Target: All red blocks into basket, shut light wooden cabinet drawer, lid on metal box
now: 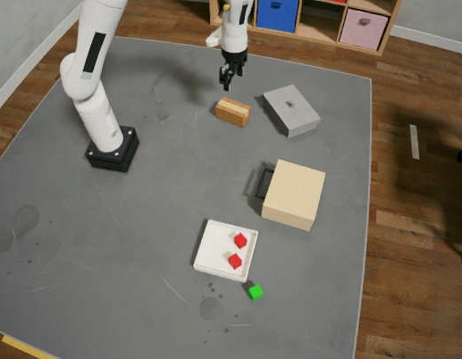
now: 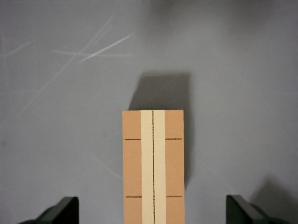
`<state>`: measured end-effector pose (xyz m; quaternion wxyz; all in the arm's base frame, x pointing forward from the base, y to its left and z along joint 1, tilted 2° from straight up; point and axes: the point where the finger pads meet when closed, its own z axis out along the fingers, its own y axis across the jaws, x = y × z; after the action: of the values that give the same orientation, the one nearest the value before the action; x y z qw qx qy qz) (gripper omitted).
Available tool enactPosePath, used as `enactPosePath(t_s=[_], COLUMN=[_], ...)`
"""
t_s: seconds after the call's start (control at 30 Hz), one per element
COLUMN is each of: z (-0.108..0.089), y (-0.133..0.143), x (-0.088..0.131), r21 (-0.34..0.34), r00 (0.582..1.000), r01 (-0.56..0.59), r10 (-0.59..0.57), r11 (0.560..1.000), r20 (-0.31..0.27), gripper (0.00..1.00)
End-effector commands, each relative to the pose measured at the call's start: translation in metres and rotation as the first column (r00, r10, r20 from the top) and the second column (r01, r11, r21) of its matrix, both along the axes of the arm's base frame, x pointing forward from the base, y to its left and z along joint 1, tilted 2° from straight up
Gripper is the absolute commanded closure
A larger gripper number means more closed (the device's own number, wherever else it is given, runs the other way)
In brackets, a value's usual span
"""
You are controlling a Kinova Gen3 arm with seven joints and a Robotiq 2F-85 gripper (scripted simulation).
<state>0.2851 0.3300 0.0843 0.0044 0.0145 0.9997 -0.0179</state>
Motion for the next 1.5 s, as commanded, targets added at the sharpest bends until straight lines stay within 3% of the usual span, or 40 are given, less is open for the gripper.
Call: enactPosePath(t_s=[0.0, 0.87, 1.47], z=[-0.007, -0.077, -0.090], y=[0.000, -0.002, -0.002], x=[0.000, -0.001, -0.001], r21=[0.001, 0.001, 0.001], r00=[1.000, 1.000, 1.000], r01=[0.000, 0.000, 0.000], r10=[0.000, 0.000, 0.000], r11=[1.000, 1.000, 1.000], r20=[0.001, 0.001, 0.001], gripper=[0.07, 0.07, 0.07])
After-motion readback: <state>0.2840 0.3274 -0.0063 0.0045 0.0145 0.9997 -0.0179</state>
